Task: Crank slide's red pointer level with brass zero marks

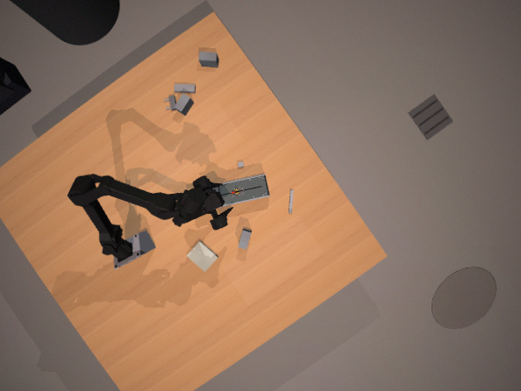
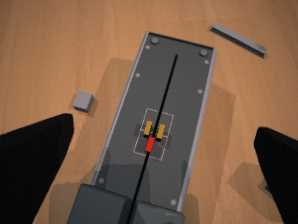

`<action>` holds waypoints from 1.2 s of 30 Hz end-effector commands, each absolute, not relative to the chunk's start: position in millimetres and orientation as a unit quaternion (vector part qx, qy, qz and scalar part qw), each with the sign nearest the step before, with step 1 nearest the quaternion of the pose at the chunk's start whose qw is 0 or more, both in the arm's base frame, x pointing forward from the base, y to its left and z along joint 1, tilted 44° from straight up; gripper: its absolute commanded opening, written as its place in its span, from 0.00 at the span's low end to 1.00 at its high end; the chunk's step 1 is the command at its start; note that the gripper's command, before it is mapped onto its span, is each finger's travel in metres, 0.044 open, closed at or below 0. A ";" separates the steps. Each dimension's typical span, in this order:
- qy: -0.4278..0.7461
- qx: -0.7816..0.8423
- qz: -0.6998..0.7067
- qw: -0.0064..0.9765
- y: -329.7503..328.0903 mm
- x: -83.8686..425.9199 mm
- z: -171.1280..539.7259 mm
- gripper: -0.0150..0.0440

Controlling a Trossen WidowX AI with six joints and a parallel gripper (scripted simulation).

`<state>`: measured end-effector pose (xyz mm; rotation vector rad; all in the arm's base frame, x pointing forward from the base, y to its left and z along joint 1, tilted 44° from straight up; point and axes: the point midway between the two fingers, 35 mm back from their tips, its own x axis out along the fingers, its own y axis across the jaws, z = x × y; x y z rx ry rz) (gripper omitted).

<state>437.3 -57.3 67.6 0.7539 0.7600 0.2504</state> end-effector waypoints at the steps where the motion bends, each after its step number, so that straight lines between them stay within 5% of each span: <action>1: 0.370 0.363 0.111 0.848 -49.8 425.6 74.7 1.00; 28: 0.396 0.389 0.026 0.831 -5.3 318.0 111.0 1.00; 36: 0.398 0.390 0.023 0.830 9.4 319.5 95.0 1.00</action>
